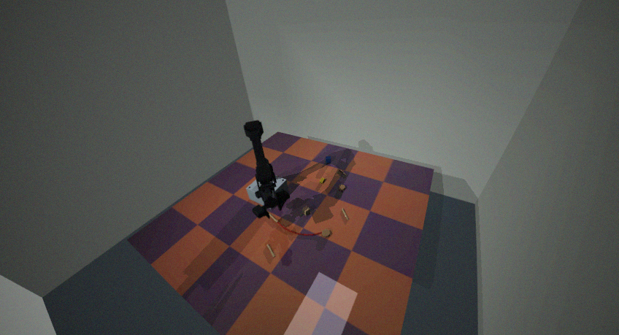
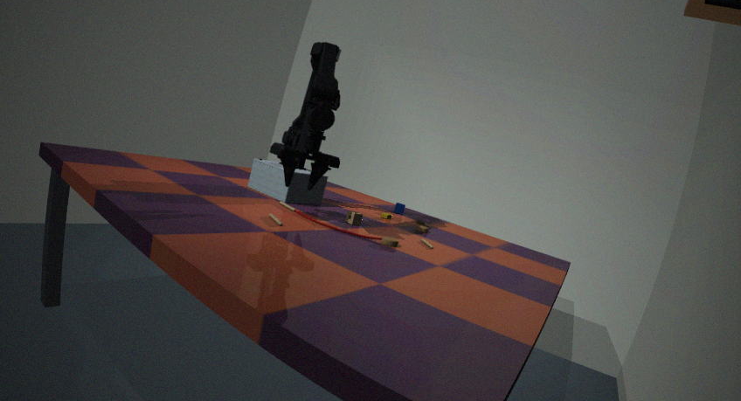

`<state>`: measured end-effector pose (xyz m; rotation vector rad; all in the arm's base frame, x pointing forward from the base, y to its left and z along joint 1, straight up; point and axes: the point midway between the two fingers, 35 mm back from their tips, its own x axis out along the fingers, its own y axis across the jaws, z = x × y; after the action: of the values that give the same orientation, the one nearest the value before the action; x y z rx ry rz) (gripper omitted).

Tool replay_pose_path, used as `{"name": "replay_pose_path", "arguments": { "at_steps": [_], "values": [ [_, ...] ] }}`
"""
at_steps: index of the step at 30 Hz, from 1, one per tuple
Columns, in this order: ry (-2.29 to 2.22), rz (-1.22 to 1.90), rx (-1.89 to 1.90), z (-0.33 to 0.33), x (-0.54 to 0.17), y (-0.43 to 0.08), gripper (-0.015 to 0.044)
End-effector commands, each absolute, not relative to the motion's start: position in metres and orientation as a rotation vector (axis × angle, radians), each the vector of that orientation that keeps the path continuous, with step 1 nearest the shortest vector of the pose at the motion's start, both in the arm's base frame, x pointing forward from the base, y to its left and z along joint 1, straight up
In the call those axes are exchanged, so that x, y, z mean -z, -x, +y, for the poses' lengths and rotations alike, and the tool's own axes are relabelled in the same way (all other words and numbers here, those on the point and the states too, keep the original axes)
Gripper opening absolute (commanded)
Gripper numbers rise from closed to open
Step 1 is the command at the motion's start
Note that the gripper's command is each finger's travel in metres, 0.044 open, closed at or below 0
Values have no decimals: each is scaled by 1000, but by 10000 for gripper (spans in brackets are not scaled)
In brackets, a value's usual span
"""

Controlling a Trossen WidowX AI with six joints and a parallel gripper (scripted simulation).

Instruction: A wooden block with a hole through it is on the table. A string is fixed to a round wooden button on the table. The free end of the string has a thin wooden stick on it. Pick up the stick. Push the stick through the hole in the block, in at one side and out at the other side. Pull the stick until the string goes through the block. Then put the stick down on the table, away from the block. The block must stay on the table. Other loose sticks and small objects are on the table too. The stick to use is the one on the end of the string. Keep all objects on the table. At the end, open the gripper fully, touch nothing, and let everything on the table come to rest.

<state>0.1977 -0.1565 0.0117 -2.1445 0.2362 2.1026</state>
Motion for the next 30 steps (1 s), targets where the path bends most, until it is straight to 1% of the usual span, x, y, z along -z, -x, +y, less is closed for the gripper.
{"name": "replay_pose_path", "arguments": {
  "at_steps": [1,5,17,30],
  "values": [
    [2144,239,-2093,-156,-12,-198,230],
    [2144,239,-2093,-156,-12,-198,125],
    [2144,239,-2093,-156,-10,-198,125],
    [2144,239,-2093,-158,10,-200,125]
  ]
}}
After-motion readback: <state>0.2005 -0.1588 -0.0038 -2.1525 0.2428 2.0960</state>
